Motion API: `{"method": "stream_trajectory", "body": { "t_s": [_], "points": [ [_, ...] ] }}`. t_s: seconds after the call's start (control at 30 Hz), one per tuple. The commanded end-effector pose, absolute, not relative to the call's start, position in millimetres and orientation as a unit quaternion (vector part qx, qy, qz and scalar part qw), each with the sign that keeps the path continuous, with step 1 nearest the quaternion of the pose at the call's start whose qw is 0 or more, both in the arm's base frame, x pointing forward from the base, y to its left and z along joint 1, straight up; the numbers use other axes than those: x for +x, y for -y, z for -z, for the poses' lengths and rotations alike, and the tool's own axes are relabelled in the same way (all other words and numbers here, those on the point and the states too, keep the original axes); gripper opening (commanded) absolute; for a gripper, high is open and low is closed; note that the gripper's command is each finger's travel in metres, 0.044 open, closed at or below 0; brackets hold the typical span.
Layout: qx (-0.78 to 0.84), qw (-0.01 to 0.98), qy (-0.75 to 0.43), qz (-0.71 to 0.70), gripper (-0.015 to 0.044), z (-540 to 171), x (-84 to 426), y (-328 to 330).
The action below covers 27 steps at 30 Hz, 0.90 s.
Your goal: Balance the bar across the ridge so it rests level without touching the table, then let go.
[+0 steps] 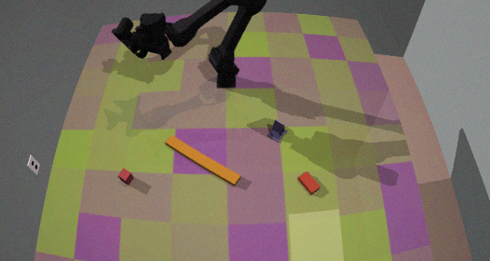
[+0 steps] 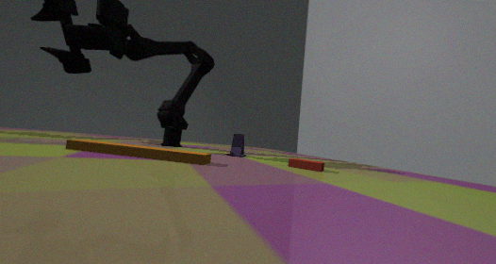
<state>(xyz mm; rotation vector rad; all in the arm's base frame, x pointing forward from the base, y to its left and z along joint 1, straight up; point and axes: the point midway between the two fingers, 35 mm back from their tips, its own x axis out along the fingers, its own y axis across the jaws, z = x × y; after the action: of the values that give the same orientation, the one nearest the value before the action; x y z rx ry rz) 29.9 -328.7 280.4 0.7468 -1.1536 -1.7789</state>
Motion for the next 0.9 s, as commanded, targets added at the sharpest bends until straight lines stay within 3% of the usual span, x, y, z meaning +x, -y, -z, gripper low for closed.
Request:
{"method": "stream_trajectory", "body": {
  "t_s": [0.0, 0.43, 0.87],
  "points": [
    [0.295, 0.478, 0.373, 0.739, 0.0315, -271.0, 53.3, 337.0],
    [0.241, 0.611, 0.085, 0.749, 0.0315, -242.9, 123.9, 343.4],
    [0.144, 0.715, -0.189, 0.658, 0.0315, -210.3, 189.4, 326.8]
  ]
}}
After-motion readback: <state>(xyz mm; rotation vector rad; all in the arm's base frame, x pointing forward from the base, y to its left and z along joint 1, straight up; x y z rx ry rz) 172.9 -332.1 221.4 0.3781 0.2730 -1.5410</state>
